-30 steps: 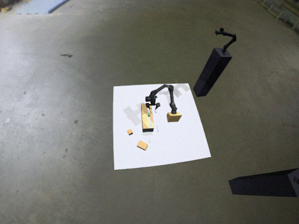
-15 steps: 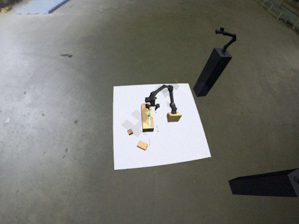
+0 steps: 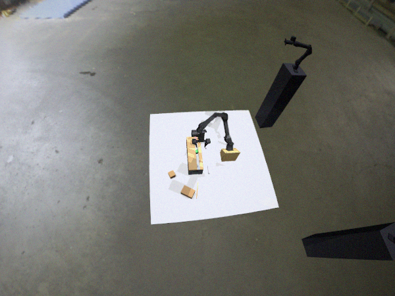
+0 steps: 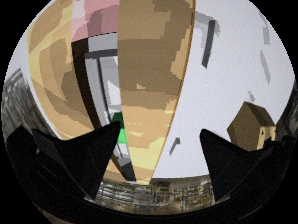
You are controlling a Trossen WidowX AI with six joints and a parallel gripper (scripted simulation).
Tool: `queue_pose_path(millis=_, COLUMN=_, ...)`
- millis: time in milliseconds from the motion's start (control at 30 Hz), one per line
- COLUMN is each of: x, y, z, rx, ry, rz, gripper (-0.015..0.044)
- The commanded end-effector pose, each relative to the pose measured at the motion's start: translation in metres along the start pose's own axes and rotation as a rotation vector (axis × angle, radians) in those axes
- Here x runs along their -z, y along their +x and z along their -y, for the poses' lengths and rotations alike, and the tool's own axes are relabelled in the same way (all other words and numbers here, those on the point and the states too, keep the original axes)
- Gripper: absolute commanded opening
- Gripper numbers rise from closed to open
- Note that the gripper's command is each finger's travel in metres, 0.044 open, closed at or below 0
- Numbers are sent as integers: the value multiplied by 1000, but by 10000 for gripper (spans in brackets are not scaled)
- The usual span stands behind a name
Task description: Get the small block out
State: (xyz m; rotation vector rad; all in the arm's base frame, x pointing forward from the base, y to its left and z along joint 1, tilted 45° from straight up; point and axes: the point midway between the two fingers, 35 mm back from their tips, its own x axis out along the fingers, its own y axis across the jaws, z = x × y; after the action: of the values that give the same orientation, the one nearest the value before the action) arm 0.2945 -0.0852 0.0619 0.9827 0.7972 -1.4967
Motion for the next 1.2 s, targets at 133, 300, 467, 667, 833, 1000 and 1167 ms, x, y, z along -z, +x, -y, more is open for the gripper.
queue_pose_path(millis=133, x=-4, y=16, z=2, rx=7, ry=-6, rz=1, gripper=400)
queue_pose_path(millis=300, x=-7, y=23, z=3, rx=7, ry=-6, rz=2, gripper=400)
queue_pose_path(millis=467, x=-10, y=29, z=4, rx=7, ry=-6, rz=3, gripper=400)
queue_pose_path(millis=667, x=-2, y=26, z=1, rx=2, ry=-1, rz=0, gripper=400)
queue_pose_path(millis=833, x=11, y=31, z=2, rx=3, ry=-2, rz=0, gripper=400)
queue_pose_path(millis=1000, x=22, y=35, z=2, rx=3, ry=-2, rz=-1, gripper=400)
queue_pose_path(millis=1167, x=32, y=39, z=2, rx=3, ry=-2, rz=-2, gripper=400)
